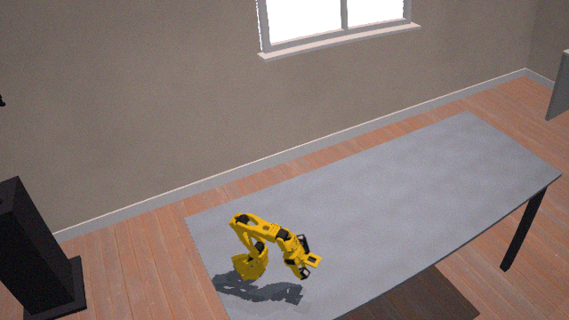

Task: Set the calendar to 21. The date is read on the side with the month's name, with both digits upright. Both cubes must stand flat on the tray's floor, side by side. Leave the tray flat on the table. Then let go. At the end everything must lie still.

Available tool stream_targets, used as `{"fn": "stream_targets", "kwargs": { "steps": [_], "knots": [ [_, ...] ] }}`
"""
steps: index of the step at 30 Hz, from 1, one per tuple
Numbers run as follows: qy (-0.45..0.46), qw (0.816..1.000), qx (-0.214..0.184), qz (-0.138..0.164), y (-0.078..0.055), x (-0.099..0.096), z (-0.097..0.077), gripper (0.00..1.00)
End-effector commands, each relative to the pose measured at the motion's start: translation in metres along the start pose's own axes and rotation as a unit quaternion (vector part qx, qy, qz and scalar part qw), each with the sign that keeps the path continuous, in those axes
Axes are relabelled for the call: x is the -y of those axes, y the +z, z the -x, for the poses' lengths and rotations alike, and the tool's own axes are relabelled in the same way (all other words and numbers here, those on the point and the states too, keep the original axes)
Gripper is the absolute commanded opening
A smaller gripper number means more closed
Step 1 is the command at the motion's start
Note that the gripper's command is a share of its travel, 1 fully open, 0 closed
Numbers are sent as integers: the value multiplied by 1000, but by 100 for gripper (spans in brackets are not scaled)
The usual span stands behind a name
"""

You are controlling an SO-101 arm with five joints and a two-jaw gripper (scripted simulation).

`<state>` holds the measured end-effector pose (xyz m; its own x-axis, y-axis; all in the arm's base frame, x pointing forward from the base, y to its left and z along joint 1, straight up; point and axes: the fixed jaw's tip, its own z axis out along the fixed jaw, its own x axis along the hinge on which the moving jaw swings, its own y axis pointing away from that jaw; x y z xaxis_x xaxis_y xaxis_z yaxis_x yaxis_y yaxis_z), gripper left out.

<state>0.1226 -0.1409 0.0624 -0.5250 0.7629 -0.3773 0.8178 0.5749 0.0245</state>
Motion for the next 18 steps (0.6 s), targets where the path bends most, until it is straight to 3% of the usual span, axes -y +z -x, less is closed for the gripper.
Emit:
{"fn": "stream_targets", "kwargs": {
  "steps": [1, 11, 13, 18],
  "knots": [
    [-2, 1000, 30, 1, -4, 1, 7, 0],
    [-4, 993, 121, 4, 2, 1, 18, 0],
    [-4, 993, 121, 4, 2, 1, 18, 0],
    [-5, 984, 177, 6, 3, 2, 24, 0]
  ]
}}
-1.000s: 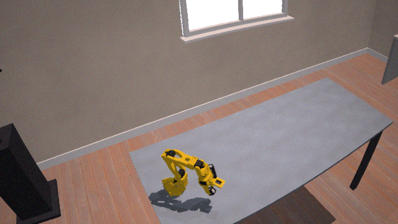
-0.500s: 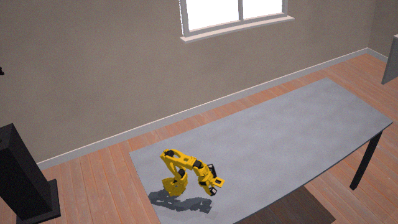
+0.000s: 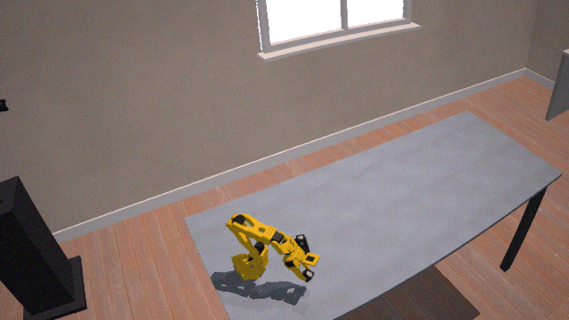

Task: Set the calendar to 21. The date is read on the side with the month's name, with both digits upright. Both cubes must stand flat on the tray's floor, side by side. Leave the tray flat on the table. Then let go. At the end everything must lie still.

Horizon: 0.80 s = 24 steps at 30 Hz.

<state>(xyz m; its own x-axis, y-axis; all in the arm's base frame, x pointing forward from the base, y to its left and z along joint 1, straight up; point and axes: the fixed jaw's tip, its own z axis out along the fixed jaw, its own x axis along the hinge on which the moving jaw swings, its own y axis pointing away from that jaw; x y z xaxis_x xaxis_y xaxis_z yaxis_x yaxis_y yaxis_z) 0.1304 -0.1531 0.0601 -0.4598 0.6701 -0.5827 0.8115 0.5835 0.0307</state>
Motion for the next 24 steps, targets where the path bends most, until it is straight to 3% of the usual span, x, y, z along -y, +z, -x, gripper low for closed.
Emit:
{"fn": "stream_targets", "kwargs": {
  "steps": [1, 6, 24],
  "knots": [
    [-3, 998, 70, 1, -2, 1, 13, 0],
    [-4, 995, 98, 2, -1, 1, 16, 0],
    [-4, 992, 125, 2, 4, 1, 20, 0]
  ]
}}
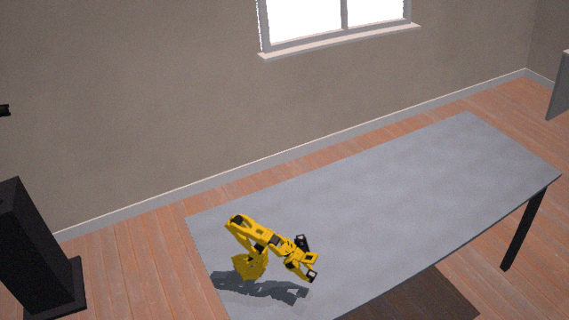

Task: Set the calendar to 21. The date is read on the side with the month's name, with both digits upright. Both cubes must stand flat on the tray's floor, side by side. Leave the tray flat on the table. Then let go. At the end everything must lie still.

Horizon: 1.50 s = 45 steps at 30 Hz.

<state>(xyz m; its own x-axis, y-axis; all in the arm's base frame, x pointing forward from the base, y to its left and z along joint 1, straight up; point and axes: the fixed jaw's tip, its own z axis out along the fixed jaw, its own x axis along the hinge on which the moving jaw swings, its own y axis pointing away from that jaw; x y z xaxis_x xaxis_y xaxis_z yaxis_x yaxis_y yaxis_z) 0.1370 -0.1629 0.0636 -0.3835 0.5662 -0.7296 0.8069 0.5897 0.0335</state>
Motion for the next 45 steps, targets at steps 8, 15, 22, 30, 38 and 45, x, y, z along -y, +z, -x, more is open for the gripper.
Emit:
{"fn": "stream_targets", "kwargs": {
  "steps": [8, 15, 22, 30, 38, 45],
  "knots": [
    [-4, 998, 66, 0, 9, 1, 12, 0],
    [-6, 993, 122, 0, 15, 2, 17, 0],
    [-7, 987, 158, 1, 16, 2, 19, 0],
    [-8, 981, 193, 1, 15, 2, 20, 0],
    [-8, 980, 199, 1, 14, 2, 21, 0],
    [-8, 980, 199, 1, 14, 2, 21, 0]
  ]
}}
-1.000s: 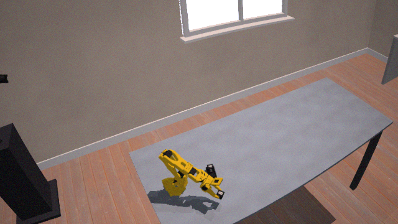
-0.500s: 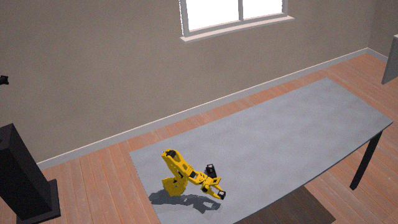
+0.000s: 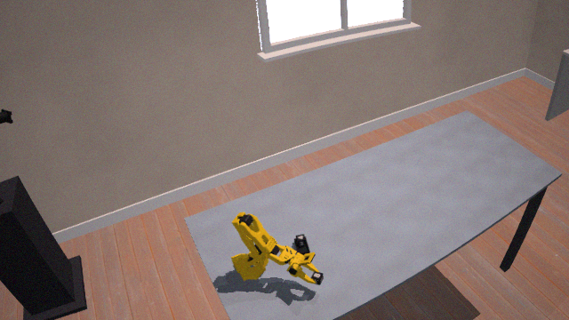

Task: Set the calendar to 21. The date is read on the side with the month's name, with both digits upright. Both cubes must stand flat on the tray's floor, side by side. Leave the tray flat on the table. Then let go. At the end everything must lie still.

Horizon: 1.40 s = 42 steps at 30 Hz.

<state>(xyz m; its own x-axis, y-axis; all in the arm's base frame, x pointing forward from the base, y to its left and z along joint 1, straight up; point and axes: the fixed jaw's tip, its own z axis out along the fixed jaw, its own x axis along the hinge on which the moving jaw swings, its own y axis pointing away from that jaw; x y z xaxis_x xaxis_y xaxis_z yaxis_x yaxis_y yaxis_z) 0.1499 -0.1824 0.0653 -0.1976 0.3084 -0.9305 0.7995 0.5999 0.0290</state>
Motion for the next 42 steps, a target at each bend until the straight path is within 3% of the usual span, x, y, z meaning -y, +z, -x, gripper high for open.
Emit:
{"fn": "stream_targets", "kwargs": {
  "steps": [1, 42],
  "knots": [
    [-3, 1000, 11, -3, 0, 1, 4, 0],
    [-11, 1000, 4, -10, 0, 5, -8, 0]
  ]
}}
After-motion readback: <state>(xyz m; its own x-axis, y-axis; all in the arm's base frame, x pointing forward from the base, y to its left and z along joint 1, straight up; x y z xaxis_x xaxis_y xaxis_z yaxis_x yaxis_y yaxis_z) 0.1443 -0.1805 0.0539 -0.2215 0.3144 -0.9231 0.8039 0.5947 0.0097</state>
